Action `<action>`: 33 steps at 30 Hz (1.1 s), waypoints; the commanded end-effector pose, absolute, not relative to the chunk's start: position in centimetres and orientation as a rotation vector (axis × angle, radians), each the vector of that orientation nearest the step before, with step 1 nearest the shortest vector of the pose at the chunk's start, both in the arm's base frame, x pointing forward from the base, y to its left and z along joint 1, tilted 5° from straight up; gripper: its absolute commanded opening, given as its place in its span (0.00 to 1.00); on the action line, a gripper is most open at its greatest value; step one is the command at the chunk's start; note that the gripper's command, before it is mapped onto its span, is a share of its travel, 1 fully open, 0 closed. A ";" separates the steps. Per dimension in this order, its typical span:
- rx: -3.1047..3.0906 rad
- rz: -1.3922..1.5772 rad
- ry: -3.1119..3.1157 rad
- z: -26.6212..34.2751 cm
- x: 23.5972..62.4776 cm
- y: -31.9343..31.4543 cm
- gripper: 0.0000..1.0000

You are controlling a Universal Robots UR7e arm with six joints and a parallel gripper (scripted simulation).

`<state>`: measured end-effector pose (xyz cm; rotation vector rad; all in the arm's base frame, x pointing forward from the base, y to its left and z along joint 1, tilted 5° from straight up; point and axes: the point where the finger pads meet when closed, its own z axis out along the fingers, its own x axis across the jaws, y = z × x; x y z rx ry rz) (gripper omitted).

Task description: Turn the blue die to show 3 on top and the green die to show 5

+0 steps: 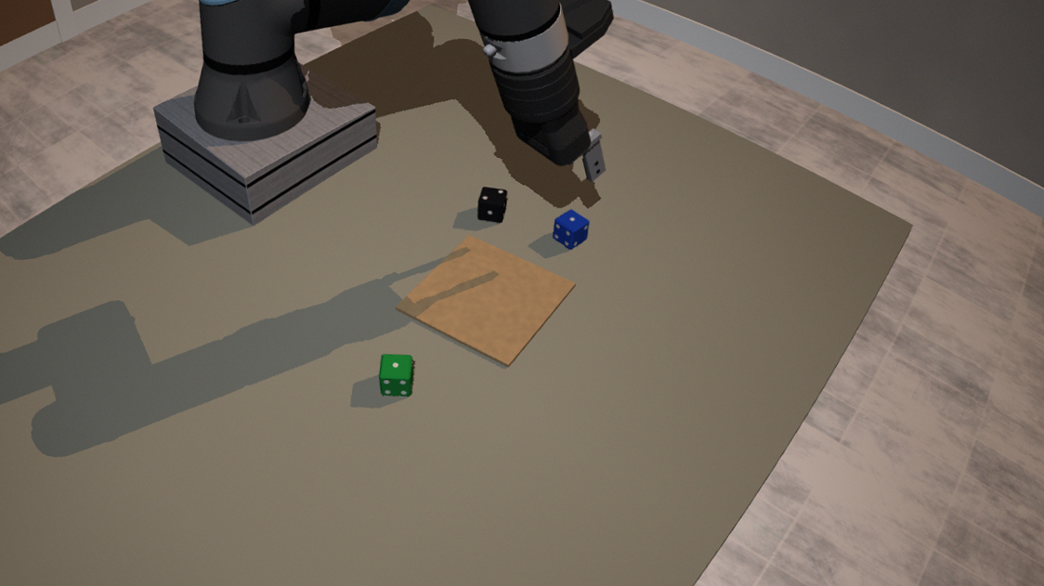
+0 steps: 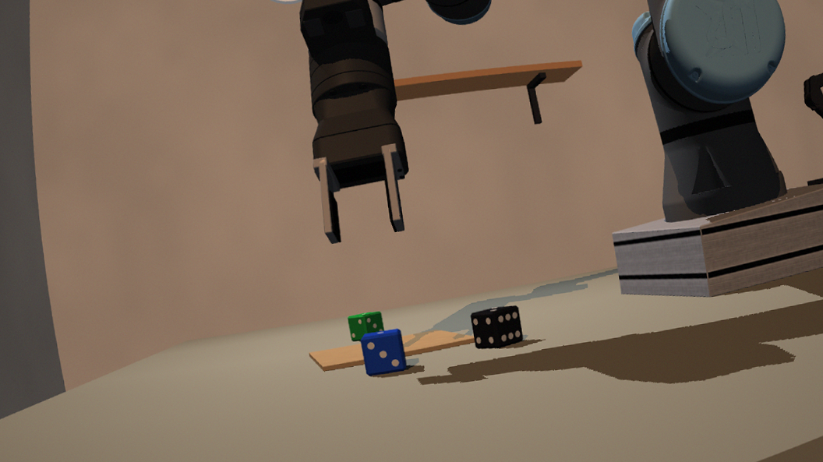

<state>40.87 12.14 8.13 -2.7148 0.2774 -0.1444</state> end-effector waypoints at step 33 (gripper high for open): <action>-3.078 -0.116 0.339 9.3 41.3 13.7 1.00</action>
